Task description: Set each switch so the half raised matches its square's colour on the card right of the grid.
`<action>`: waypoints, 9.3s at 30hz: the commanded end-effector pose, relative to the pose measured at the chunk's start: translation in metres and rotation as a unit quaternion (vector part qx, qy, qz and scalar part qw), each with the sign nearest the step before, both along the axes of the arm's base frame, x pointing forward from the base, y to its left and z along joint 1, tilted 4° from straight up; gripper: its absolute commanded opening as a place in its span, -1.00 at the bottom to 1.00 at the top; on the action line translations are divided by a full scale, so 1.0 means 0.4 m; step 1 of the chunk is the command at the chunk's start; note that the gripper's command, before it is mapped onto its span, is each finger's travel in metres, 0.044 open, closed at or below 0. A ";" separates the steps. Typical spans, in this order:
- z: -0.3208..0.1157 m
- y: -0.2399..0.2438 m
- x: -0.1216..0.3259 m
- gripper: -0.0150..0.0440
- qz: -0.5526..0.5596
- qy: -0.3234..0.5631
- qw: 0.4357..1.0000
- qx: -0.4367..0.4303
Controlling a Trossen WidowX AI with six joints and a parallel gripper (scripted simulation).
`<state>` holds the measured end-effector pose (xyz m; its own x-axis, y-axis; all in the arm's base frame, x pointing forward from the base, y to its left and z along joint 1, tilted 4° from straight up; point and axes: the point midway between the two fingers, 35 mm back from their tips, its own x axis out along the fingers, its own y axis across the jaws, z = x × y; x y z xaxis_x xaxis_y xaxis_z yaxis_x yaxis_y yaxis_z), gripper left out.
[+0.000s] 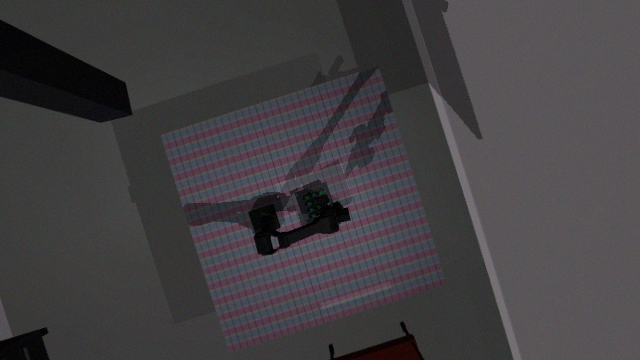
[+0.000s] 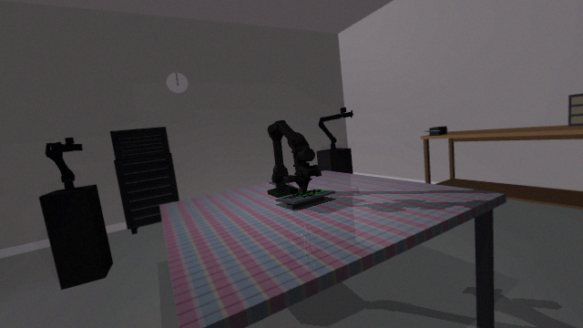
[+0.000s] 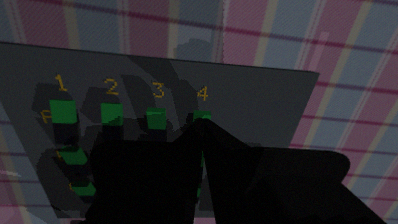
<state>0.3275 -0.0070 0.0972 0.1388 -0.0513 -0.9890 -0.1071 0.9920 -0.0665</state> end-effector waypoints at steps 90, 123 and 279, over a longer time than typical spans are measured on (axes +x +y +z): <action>0.005 0.240 -0.235 -0.49 0.002 0.005 1.000 0.005; -0.051 0.238 -0.226 -0.49 0.002 0.005 1.000 0.005; -0.056 0.150 -0.215 -0.49 0.002 0.004 1.000 0.004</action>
